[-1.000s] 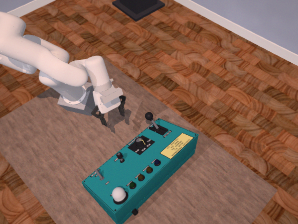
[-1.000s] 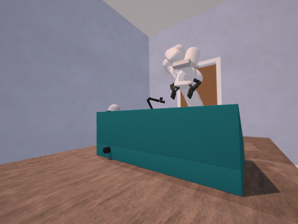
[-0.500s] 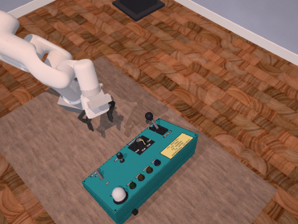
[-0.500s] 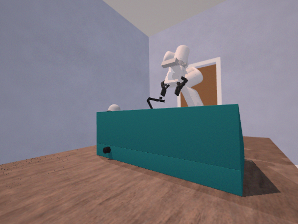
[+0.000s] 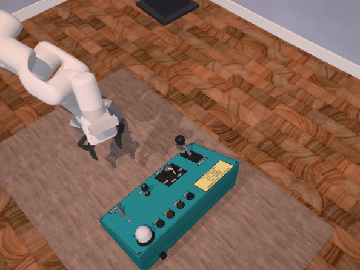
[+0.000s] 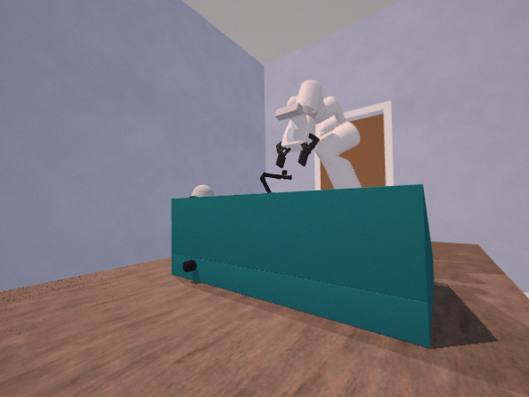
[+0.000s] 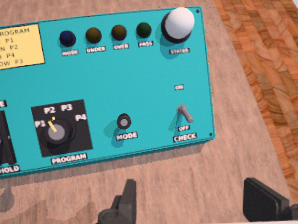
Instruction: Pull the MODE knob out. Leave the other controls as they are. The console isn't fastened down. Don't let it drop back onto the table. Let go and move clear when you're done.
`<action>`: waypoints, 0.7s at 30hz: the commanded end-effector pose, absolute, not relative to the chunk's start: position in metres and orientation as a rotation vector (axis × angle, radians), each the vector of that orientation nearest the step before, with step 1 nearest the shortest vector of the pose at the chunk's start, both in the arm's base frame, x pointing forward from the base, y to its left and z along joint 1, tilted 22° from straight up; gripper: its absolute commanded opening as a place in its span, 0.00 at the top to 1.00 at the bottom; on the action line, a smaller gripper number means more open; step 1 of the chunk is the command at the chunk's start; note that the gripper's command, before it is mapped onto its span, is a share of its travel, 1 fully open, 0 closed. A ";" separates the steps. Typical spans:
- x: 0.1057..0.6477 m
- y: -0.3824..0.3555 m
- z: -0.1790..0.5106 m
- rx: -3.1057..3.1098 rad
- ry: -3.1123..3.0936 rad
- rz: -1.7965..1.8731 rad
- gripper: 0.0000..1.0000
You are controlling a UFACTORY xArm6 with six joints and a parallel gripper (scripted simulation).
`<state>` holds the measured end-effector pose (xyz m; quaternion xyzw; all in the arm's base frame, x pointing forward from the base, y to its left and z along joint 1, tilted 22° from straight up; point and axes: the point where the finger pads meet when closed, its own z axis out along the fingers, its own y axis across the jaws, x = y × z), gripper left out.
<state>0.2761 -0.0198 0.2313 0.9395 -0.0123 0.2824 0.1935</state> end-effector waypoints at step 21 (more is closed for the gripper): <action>0.229 -0.055 0.267 2.698 0.103 0.862 0.00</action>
